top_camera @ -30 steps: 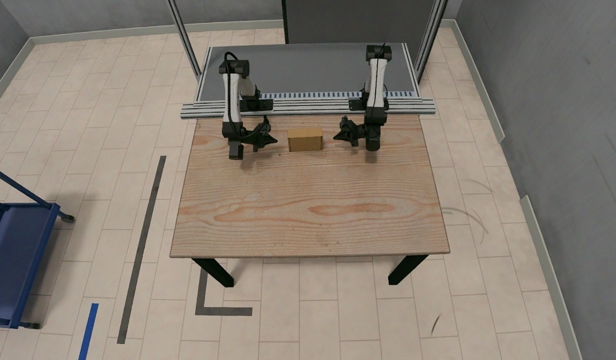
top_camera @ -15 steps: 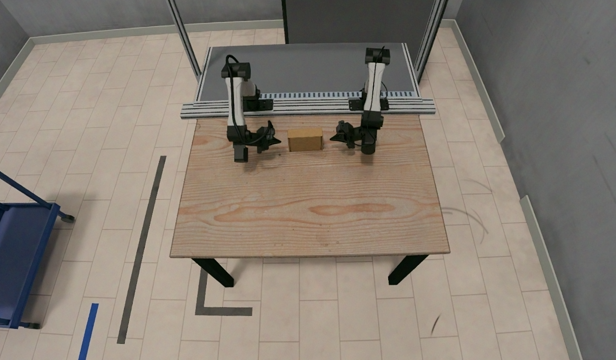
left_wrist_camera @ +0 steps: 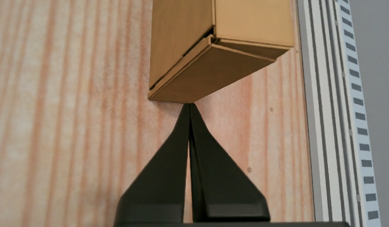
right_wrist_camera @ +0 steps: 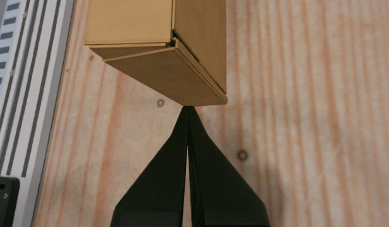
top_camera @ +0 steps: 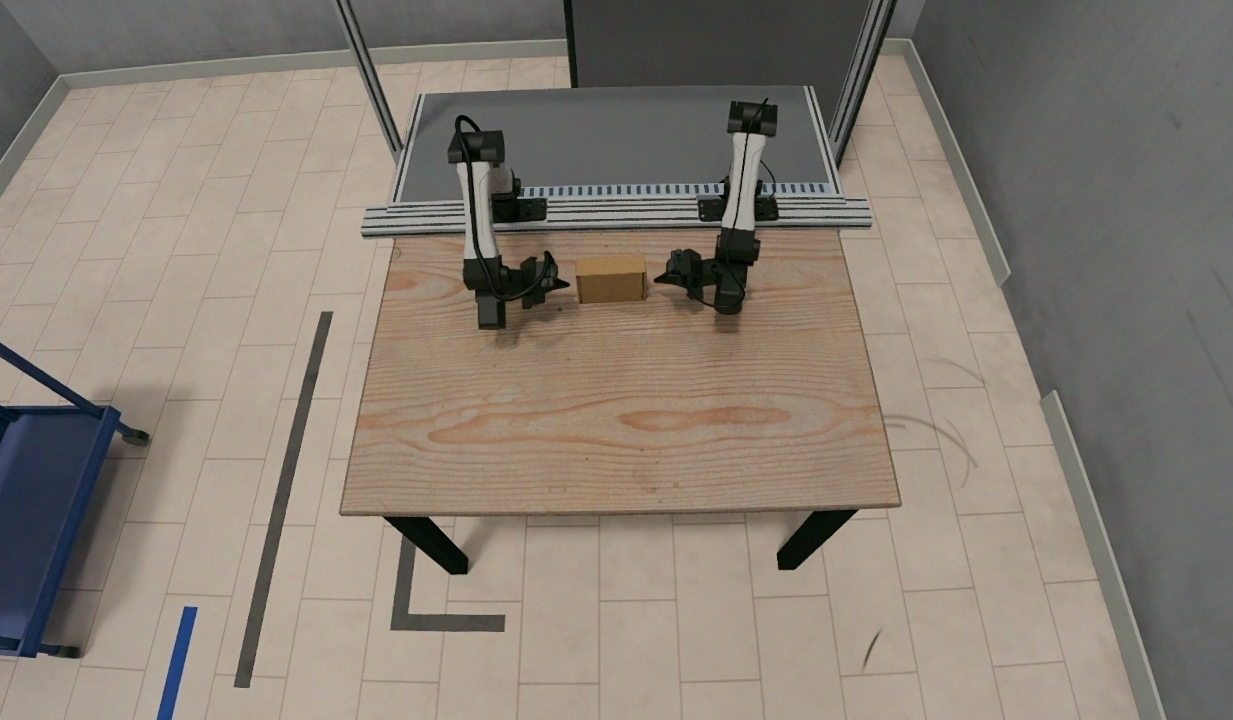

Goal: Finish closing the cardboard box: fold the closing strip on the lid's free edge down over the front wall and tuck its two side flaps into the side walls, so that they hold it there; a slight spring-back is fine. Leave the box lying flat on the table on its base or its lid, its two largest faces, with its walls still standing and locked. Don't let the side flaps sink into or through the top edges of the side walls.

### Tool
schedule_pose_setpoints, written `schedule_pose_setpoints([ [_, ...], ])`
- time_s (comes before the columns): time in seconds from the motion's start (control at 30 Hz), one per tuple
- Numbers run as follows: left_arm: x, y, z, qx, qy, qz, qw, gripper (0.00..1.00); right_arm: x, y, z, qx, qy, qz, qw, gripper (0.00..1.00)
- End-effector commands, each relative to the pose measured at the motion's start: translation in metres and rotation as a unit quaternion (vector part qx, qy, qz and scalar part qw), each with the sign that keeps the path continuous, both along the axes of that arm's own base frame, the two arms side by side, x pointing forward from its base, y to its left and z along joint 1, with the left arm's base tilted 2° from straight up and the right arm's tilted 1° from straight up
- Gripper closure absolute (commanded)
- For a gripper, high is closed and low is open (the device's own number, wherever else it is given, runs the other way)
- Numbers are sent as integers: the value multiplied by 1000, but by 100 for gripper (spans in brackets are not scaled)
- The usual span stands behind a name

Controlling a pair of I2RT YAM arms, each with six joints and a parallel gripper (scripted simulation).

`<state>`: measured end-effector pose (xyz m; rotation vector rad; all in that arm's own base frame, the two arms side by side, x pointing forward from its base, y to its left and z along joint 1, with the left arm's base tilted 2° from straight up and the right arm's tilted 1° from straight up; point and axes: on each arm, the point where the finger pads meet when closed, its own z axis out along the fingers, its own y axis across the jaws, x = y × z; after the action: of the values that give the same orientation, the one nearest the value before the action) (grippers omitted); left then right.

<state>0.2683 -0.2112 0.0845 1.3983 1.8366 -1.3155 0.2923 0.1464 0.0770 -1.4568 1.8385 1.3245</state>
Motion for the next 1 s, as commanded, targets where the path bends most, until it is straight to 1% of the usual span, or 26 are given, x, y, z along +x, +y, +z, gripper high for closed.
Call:
schedule_pose_setpoints([
  [0.0, 5, -3, 2, -6, 7, 5, 1000, 99, 5, 1, 0, 3, 16, -8, 1000, 99],
  [0.03, 4, -2, 3, -5, 13, 8, 1000, 99, 4, -2, -2, 1, 23, -13, 1000, 99],
  [0.1, 7, -7, 2, -7, 14, 4, 1000, 99, 4, 5, -1, 3, 25, -7, 1000, 99],
  [0.17, 2, -8, -2, -6, 29, 4, 1000, 99, 2, 6, -3, 3, 36, -8, 999, 99],
  [0.23, 6, -11, 1, -8, 28, 3, 1000, 99, 3, 8, -3, 3, 40, -7, 999, 99],
  [0.33, 2, -13, -4, -7, 45, 3, 999, 99, 2, 11, -5, 2, 53, -7, 999, 99],
  [0.4, 5, -16, -3, -9, 46, 2, 999, 99, 2, 13, -6, 2, 59, -7, 998, 99],
  [0.43, 0, -12, -1, -4, 46, 5, 999, 99, 0, 10, -3, 0, 45, -7, 999, 99],
  [0.47, 2, -13, -3, -8, 49, 6, 999, 99, 0, 12, -8, 2, 63, -8, 998, 99],
  [0.57, 1, -13, -4, -8, 51, 6, 999, 99, 1, 10, -9, 2, 61, -12, 998, 99],
  [0.6, -1, -13, -5, -2, 54, 6, 999, 99, 3, 8, -1, 0, 43, -12, 999, 99],
  [0.67, -2, -13, -6, -2, 52, 4, 999, 99, 2, 10, 1, 0, 36, -10, 999, 99],
  [0.97, -5, -14, -6, -2, 54, 4, 999, 99, -3, 13, -2, 1, 45, -9, 999, 99],
])
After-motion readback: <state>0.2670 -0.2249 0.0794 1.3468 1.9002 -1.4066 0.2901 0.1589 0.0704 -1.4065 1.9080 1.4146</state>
